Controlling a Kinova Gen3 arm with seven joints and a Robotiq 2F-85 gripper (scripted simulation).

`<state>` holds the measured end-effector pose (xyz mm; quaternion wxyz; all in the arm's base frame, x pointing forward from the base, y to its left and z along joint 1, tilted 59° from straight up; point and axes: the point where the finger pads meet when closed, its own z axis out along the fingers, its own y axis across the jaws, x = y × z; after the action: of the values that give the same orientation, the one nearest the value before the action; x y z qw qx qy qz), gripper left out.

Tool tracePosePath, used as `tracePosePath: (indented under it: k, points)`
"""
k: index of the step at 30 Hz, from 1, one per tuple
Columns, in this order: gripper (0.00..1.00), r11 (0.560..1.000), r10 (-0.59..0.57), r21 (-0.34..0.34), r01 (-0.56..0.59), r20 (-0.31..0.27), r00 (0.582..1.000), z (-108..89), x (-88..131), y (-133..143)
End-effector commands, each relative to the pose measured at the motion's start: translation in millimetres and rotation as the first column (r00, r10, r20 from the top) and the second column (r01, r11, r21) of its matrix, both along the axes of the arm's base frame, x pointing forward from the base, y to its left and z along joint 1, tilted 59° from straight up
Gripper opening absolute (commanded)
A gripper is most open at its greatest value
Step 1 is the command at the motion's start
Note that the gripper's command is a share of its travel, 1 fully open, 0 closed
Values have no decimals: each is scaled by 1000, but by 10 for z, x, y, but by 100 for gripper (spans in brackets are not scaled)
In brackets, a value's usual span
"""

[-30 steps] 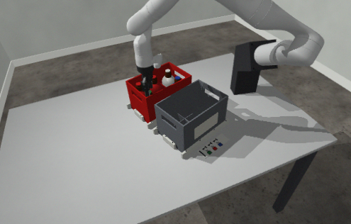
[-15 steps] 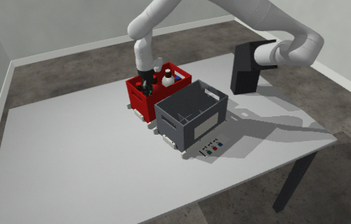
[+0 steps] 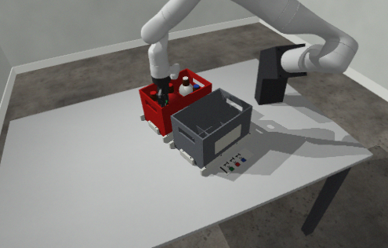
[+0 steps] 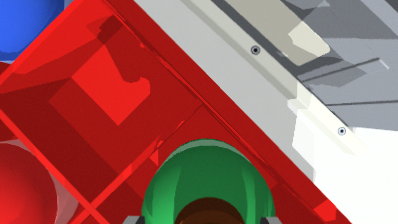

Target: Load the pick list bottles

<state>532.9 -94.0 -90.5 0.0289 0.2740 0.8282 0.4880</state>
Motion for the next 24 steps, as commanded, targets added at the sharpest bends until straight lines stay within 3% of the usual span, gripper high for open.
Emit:
tracePosePath:
  k: [1, 24]
  points:
    - [48, 1000, -1, -1, 1, 0, 1000, 4, -2, -16]
    - [44, 1000, -1, -1, 1, 0, 1000, 4, -1, -16]
